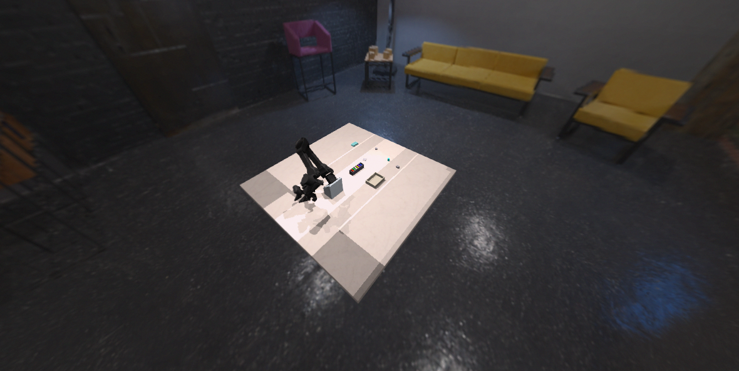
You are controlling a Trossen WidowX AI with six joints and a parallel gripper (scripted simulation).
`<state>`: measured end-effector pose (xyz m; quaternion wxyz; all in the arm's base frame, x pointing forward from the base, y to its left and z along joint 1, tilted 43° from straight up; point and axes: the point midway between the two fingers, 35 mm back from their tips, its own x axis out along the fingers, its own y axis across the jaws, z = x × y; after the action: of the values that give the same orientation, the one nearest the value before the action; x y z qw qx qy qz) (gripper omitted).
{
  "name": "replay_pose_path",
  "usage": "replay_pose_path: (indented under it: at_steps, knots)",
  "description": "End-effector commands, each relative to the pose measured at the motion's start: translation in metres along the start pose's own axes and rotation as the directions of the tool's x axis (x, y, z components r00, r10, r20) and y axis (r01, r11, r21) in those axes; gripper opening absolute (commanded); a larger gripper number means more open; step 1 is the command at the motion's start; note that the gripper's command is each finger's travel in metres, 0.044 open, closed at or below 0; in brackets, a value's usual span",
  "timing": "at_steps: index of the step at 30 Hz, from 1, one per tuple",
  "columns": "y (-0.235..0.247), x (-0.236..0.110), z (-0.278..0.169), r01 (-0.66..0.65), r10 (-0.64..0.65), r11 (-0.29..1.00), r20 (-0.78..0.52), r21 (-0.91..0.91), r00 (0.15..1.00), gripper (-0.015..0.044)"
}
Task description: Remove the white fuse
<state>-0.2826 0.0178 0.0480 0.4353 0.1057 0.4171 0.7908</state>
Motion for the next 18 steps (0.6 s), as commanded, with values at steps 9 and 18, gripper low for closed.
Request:
replay_pose_path:
  at_steps: [9,18]
  knots:
    - [0.010,-0.073,-0.083,-0.179,0.040,0.943,-0.440,-0.280,0.897,0.0074]
    - [-0.025,-0.217,-0.143,-0.531,-0.091,0.733,-0.835,-0.424,0.542,0.0074]
